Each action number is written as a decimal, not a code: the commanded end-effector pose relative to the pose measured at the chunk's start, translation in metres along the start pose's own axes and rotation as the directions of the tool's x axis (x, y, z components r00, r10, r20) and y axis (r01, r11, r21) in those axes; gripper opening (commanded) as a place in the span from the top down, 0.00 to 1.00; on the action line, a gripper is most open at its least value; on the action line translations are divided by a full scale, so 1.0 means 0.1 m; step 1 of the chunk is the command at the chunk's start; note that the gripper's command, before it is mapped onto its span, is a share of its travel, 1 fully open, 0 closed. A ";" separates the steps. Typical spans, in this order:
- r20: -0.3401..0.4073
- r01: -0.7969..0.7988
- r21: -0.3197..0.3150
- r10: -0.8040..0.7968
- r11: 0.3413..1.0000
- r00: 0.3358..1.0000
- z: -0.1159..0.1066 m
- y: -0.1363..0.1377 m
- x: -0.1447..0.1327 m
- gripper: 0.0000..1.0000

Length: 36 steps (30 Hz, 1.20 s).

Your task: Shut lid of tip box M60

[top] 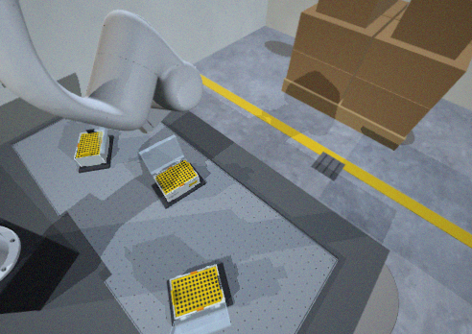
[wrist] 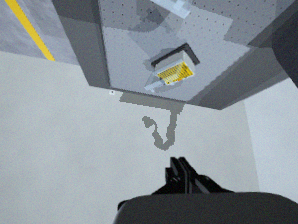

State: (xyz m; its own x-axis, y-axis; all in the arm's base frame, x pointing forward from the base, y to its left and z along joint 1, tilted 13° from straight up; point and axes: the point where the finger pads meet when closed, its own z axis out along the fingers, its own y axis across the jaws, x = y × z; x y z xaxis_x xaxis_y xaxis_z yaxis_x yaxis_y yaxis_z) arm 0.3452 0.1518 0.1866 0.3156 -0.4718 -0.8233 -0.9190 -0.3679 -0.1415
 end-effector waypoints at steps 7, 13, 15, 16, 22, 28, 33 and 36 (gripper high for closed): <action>-0.158 0.215 -0.135 -0.235 0.967 0.959 -0.23 0.11 0.15 1.00; -0.229 0.320 -0.232 -0.372 0.918 0.900 -0.36 0.14 0.21 1.00; -0.250 0.354 -0.271 -0.421 0.895 0.872 -0.46 0.14 0.25 1.00; -0.250 0.354 -0.271 -0.421 0.895 0.872 -0.46 0.14 0.25 1.00; -0.290 0.426 -0.371 -0.539 0.825 0.791 -0.68 0.14 0.32 1.00; -0.314 0.482 -0.486 -0.661 0.729 0.682 -0.86 0.13 0.36 1.00; -0.315 0.504 -0.569 -0.738 0.650 0.596 -1.06 0.10 0.39 1.00; -0.311 0.509 -0.609 -0.774 0.608 0.552 -1.16 0.08 0.39 1.00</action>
State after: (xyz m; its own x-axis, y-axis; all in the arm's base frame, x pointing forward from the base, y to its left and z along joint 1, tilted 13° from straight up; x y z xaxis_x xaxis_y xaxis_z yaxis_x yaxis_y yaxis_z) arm 0.3715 0.0489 0.2097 0.9297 -0.2809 -0.2384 -0.3307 -0.9215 -0.2037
